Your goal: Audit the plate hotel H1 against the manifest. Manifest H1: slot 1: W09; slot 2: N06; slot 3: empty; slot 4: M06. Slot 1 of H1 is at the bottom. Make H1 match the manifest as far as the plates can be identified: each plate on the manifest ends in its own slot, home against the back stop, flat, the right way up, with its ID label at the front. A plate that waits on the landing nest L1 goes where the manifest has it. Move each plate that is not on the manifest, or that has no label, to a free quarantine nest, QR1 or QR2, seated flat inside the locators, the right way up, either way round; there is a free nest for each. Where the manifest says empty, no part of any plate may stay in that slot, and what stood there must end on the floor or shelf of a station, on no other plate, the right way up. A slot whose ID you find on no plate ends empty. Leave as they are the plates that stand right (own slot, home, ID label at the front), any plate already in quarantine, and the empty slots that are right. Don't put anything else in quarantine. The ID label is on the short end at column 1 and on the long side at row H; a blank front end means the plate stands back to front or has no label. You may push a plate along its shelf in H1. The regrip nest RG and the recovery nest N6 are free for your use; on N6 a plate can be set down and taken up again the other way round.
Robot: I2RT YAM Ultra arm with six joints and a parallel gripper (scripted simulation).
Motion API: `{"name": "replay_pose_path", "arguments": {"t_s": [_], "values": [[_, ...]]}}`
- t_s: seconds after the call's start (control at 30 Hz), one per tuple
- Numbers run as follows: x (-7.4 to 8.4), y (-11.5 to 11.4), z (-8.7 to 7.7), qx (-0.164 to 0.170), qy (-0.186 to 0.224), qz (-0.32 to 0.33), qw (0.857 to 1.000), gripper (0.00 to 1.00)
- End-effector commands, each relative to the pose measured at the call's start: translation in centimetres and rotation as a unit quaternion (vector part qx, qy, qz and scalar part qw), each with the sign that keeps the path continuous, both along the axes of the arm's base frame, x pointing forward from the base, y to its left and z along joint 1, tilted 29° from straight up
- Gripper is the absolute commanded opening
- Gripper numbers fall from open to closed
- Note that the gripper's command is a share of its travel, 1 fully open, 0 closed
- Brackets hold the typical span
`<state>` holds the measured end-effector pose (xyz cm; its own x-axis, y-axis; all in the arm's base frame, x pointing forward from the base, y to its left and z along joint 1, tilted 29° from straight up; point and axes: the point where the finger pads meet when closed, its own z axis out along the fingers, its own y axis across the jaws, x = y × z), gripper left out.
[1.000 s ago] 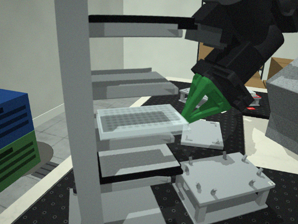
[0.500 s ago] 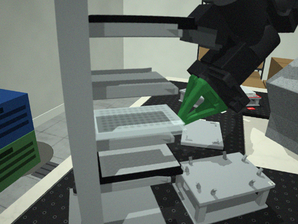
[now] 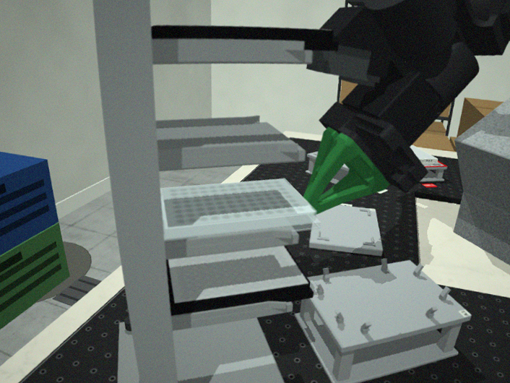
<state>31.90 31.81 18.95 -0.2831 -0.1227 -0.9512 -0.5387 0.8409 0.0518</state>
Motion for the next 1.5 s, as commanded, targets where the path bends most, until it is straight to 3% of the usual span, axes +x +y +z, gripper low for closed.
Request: {"name": "replay_pose_path", "arguments": {"t_s": [0.0,0.77,0.83,0.87,0.9,1.47], "values": [[0.9,0.5,2.2,0.018,-0.018,-0.004,1.0,0.0],[0.9,0.5,2.2,0.018,-0.018,-0.004,1.0,0.0],[0.1,0.5,3.5,0.033,-0.029,0.0,0.999,0.0],[-0.1,0.5,3.2,0.032,-0.028,0.001,0.999,0.0],[-0.7,-0.1,1.3,0.017,-0.016,0.001,1.0,0.0],[-2.5,-1.2,0.1,0.019,-0.014,0.0,1.0,0.0]]}}
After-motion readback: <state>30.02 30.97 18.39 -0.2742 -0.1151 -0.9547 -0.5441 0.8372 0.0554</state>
